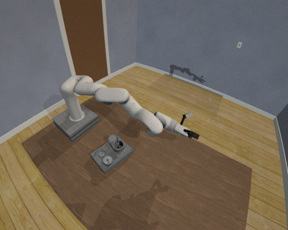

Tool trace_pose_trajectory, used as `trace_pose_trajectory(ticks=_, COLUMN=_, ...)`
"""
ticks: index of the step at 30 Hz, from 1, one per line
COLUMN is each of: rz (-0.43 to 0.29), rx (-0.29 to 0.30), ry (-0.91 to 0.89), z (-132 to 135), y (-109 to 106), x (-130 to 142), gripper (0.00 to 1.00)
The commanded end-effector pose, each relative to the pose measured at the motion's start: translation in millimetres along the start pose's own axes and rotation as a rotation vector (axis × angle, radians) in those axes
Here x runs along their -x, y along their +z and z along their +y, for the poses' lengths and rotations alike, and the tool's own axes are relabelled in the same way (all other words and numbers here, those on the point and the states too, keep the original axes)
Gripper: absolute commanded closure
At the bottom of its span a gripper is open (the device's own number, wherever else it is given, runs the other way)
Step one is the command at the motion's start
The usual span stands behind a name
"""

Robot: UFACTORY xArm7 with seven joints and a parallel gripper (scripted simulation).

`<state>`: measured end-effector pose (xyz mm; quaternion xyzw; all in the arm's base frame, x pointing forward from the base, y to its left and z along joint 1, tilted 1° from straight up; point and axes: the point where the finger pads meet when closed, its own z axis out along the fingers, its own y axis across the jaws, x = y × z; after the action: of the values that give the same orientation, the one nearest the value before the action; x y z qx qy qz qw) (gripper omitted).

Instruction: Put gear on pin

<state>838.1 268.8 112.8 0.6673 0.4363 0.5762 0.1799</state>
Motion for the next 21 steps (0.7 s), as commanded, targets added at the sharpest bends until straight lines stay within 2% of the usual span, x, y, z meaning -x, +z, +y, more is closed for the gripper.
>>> trace_pose_trajectory(ticks=1, rz=0.004, rx=0.003, ry=0.000, z=2, y=0, x=-3, gripper=0.00)
trace_pose_trajectory(ticks=18, rz=0.004, rx=0.003, ry=0.000, z=3, y=0, x=-3, gripper=0.00)
trace_pose_trajectory(ticks=21, rz=-0.021, rx=0.020, ry=0.022, z=16, y=0, x=6, gripper=0.00)
